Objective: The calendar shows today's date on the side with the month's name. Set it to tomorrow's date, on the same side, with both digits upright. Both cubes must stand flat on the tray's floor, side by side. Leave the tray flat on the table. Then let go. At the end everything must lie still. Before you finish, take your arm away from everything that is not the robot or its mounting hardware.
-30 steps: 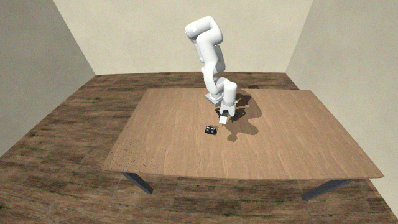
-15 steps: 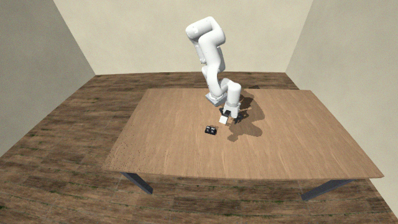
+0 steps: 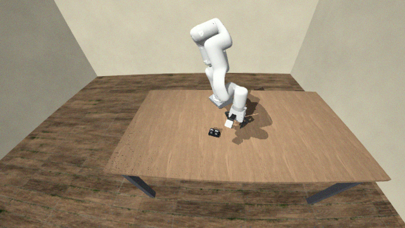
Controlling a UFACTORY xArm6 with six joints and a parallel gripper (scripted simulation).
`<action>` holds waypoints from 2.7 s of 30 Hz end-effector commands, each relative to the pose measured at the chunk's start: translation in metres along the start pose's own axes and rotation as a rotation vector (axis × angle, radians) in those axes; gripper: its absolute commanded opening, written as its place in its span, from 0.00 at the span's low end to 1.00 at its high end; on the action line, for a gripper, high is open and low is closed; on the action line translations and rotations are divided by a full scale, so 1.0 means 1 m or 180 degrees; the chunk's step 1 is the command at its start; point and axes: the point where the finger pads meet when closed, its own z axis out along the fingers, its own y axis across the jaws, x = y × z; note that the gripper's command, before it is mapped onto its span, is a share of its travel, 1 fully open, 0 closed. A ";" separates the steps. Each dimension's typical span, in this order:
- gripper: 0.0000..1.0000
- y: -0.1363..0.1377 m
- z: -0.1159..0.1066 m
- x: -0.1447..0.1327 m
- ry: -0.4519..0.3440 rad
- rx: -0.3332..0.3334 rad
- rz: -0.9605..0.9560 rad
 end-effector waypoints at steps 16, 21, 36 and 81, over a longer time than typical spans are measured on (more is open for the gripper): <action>1.00 -0.002 0.023 0.001 0.0013 0.0009 0.0003; 1.00 -0.002 0.023 0.001 0.0013 0.0009 0.0003; 1.00 -0.002 0.023 0.001 0.0013 0.0009 0.0003; 1.00 -0.002 0.023 0.001 0.0013 0.0009 0.0003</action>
